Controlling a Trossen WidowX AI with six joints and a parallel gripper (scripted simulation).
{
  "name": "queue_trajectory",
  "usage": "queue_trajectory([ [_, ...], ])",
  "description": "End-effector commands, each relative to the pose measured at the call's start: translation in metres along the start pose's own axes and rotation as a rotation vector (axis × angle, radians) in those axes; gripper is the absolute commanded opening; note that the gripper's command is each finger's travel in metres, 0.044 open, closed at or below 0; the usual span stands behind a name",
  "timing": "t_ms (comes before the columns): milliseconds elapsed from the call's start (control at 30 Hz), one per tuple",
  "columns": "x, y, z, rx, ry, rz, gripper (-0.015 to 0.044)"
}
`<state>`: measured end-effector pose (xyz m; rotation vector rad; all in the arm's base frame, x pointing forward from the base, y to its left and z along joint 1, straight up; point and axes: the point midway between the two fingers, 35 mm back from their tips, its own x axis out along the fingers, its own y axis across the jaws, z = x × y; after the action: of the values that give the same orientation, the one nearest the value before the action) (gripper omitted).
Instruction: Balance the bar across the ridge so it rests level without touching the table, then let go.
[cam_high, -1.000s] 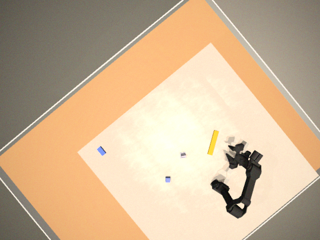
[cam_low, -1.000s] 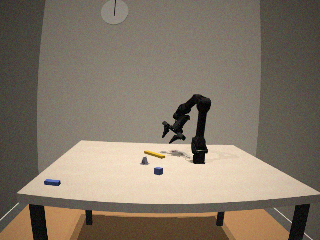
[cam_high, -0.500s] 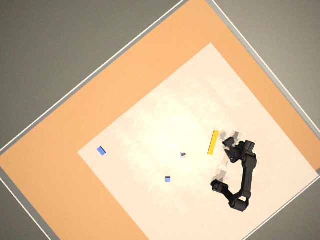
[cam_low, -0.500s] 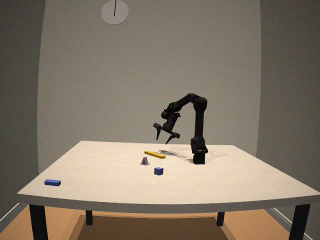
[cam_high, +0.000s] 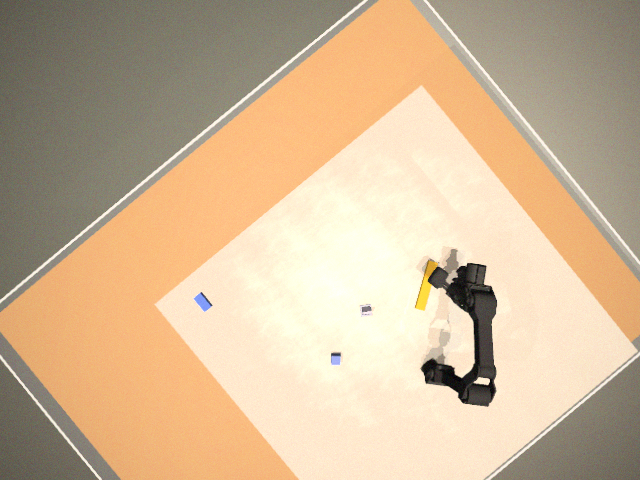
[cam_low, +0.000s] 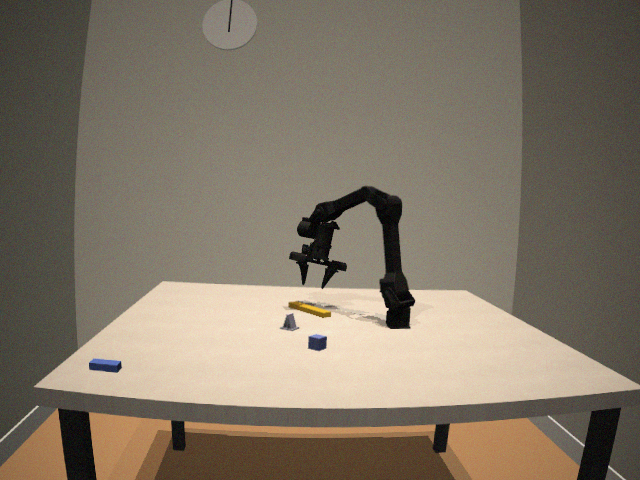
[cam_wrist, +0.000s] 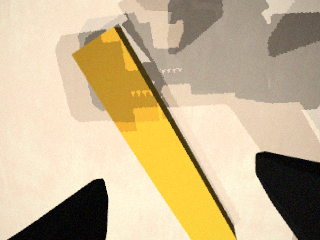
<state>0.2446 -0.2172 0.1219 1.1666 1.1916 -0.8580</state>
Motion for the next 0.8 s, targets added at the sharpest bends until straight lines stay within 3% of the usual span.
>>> queue_trajectory([
  [0,0.002,0.01,0.001,-0.115,-0.007,-0.063,0.0315],
  [267,0.007,0.032,0.0,-0.356,-0.017,-0.192,0.0315],
  [467,0.009,0.034,0.0,-0.376,-0.018,-0.203,0.0315],
  [767,0.051,0.026,0.002,-0.376,-0.018,-0.203,0.0315],
])
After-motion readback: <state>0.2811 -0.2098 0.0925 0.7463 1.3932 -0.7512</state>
